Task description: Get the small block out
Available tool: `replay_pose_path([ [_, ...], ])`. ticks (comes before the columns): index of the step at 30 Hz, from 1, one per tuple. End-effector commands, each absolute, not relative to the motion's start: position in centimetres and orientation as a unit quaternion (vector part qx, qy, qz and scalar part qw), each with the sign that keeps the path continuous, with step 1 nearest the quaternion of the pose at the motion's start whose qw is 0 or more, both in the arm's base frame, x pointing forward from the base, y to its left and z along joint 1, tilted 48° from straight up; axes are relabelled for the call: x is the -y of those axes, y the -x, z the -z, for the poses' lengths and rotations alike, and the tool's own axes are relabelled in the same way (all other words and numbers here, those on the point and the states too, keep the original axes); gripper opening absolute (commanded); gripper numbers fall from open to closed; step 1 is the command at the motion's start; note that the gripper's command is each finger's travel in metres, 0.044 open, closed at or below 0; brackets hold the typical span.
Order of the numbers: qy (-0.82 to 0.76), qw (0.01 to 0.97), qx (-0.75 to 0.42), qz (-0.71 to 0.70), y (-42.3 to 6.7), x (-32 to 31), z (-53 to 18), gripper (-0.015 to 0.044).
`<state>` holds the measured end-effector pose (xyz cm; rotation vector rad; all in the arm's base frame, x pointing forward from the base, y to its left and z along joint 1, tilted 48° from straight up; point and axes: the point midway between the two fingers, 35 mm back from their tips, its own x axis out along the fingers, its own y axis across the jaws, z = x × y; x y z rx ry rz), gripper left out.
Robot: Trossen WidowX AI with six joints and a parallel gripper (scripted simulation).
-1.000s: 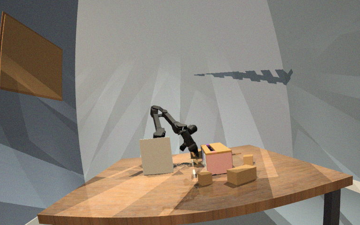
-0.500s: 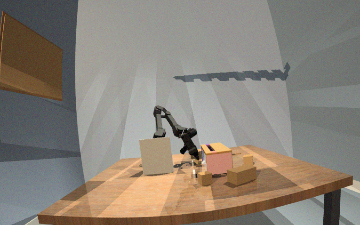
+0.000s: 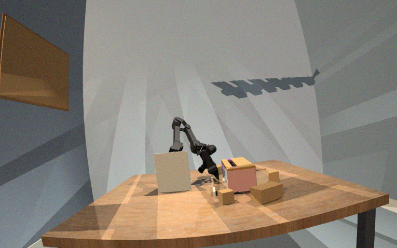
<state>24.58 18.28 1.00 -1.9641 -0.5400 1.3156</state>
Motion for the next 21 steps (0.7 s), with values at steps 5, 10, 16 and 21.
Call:
replay_pose_path([
  [5, 0.758, 0.352, 0.204, -0.509, -24.5, -18.2, -0.8, 0.0095],
  [10, 0.759, 0.351, 0.204, -0.51, -24.6, -17.8, -1.1, 0.0002],
  [16, 0.759, 0.349, 0.204, -0.51, -24.9, -16.1, -2.7, 0.0],
  [21, 0.759, 0.349, 0.205, -0.51, -24.8, -14.7, -4.0, 0.0],
])
